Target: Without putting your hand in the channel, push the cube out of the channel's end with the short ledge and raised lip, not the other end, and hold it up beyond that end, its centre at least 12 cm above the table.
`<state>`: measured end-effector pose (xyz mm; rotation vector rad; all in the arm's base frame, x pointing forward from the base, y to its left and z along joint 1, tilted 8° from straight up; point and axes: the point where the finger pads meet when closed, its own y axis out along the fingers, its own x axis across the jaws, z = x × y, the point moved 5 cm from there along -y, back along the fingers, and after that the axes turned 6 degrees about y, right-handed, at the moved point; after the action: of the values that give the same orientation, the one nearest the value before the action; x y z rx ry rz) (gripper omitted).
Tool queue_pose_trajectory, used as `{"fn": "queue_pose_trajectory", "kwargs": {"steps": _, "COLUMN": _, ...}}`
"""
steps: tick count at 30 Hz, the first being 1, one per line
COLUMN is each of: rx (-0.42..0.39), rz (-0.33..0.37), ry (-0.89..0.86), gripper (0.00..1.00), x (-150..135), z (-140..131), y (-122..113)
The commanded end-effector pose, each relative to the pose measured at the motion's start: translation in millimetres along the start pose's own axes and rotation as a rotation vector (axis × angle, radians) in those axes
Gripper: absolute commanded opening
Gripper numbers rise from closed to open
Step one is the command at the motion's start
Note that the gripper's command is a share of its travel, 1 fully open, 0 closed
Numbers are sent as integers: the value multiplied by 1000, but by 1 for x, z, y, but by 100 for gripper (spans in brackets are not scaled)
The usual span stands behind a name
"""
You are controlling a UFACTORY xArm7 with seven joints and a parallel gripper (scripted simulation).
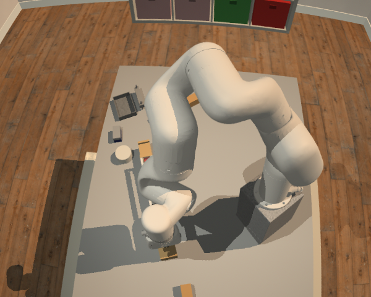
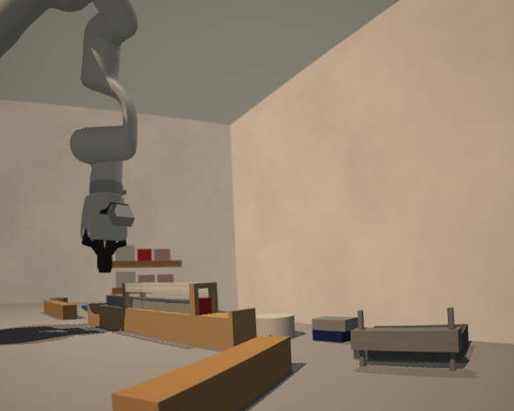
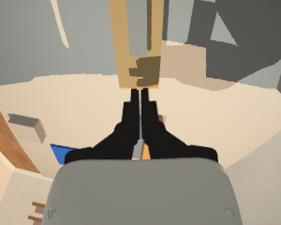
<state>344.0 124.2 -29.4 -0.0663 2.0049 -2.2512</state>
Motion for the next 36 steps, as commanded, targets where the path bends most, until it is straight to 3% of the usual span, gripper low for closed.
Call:
{"fn": "queue_pose_trajectory", "kwargs": {"steps": 1, "rx": 3, "rz": 9, "ry": 4, "gripper": 0, "x": -2, "z": 0, "y": 11}}
{"fn": "queue_pose_trajectory", "kwargs": {"steps": 6, "rx": 3, "rz": 9, "ry": 4, "gripper": 0, "x": -3, "z": -1, "y": 40}}
{"fn": "queue_pose_trajectory", "kwargs": {"steps": 26, "rx": 3, "rz": 9, "ry": 4, "gripper": 0, "x": -3, "z": -1, "y": 66}}
{"fn": "queue_pose_trajectory", "kwargs": {"steps": 36, "rx": 3, "rz": 9, "ry": 4, "gripper": 0, "x": -4, "z": 4, "y": 67}}
